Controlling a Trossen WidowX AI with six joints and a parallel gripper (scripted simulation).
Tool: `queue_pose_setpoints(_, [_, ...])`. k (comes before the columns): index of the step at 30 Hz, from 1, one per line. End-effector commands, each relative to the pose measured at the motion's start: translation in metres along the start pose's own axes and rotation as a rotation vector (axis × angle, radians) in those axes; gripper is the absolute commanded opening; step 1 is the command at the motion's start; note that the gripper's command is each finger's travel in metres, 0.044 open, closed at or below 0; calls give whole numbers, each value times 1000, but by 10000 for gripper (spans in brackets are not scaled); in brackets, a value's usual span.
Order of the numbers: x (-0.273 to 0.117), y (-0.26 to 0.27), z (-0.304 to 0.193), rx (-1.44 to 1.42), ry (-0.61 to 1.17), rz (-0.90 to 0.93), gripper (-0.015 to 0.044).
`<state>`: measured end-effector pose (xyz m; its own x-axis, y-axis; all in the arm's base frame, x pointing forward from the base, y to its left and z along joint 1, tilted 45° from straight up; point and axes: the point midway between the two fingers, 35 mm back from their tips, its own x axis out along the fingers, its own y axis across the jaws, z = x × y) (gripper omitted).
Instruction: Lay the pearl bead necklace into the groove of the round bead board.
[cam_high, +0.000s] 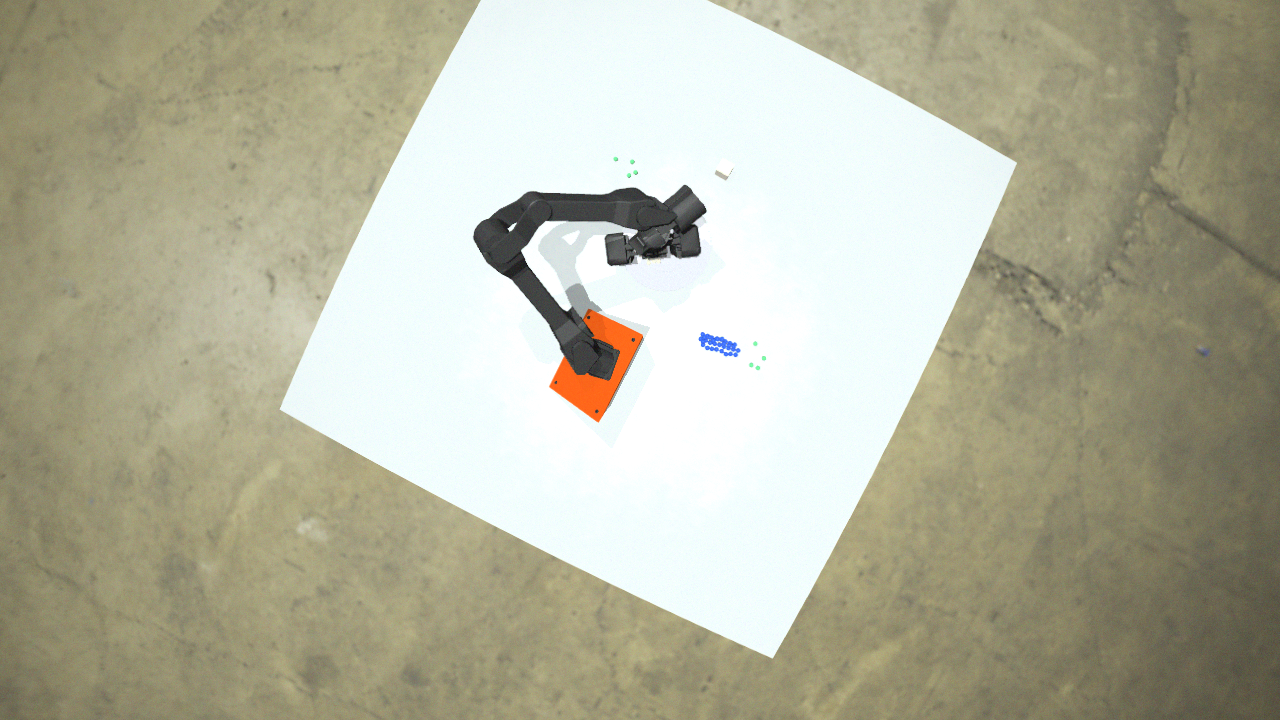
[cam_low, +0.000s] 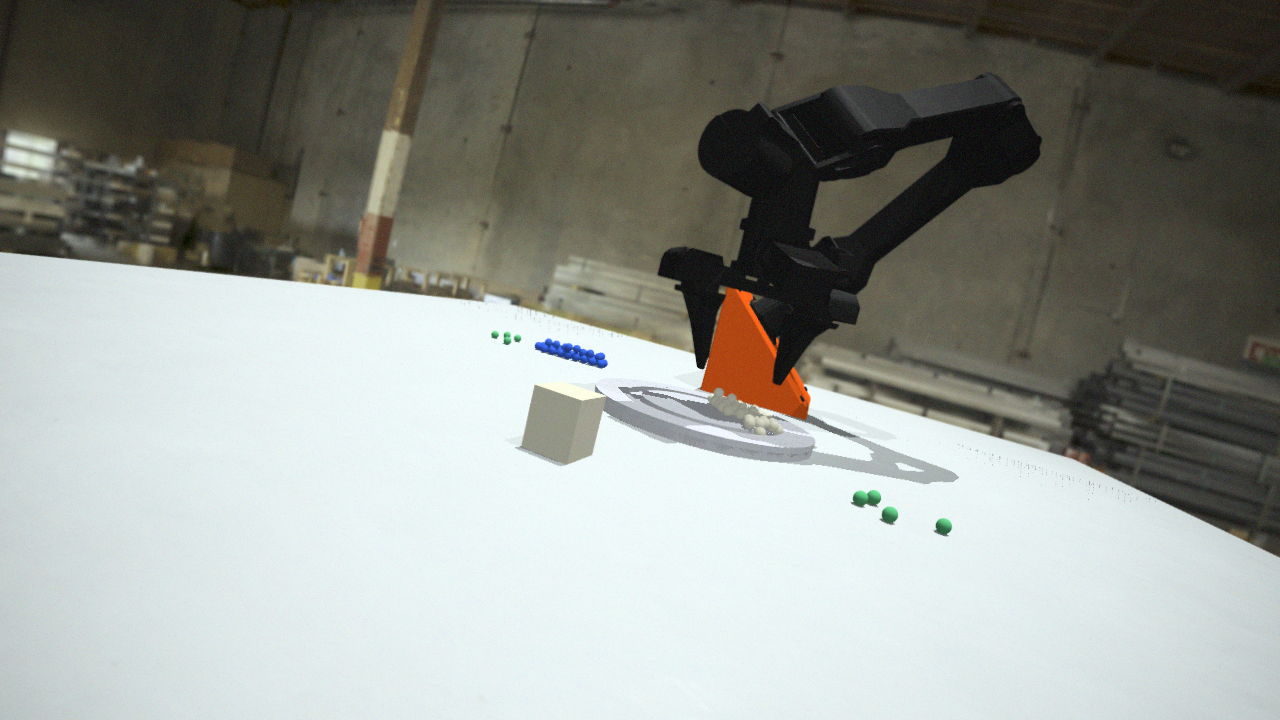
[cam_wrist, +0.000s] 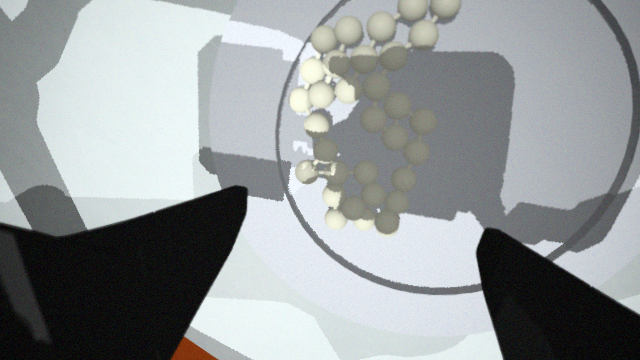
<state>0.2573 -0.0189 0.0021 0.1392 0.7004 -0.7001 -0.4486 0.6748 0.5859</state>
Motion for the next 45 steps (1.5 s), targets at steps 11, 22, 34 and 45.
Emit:
queue_pose_setpoints(11, [2,0,5,-123,0,-9,380])
queue_pose_setpoints(22, [7,-1,6,-123,-3,-14,380])
queue_pose_setpoints(34, [26,0,6,-123,-2,-9,380])
queue_pose_setpoints(45, [29,0,6,-127,2,-12,275])
